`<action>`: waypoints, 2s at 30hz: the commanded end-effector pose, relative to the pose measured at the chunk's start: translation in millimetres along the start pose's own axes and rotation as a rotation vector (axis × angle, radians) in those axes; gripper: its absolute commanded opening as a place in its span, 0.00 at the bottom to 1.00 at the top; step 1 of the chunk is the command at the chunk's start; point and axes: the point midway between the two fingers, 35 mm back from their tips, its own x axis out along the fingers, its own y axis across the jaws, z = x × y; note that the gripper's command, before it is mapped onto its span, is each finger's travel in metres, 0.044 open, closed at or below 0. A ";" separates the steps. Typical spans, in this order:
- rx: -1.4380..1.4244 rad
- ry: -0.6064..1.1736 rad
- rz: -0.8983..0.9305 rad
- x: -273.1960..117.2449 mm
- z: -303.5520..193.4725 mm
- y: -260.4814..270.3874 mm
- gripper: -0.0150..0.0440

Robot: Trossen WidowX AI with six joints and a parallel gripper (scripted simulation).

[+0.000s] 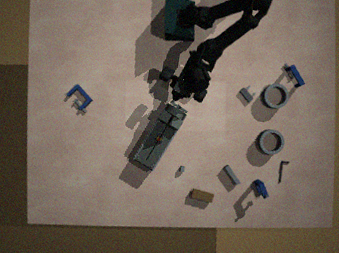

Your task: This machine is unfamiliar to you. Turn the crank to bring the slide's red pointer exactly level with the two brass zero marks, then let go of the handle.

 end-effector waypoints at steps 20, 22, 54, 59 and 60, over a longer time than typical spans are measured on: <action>0.003 0.006 -0.005 2.2 -2.1 -0.8 0.25; 0.003 0.006 -0.005 2.2 -2.1 -0.8 0.25; 0.000 0.004 -0.003 1.3 -1.3 -0.4 0.48; 0.000 0.004 -0.003 1.3 -1.3 -0.4 0.70; 0.000 0.004 -0.003 1.3 -1.3 -0.4 0.74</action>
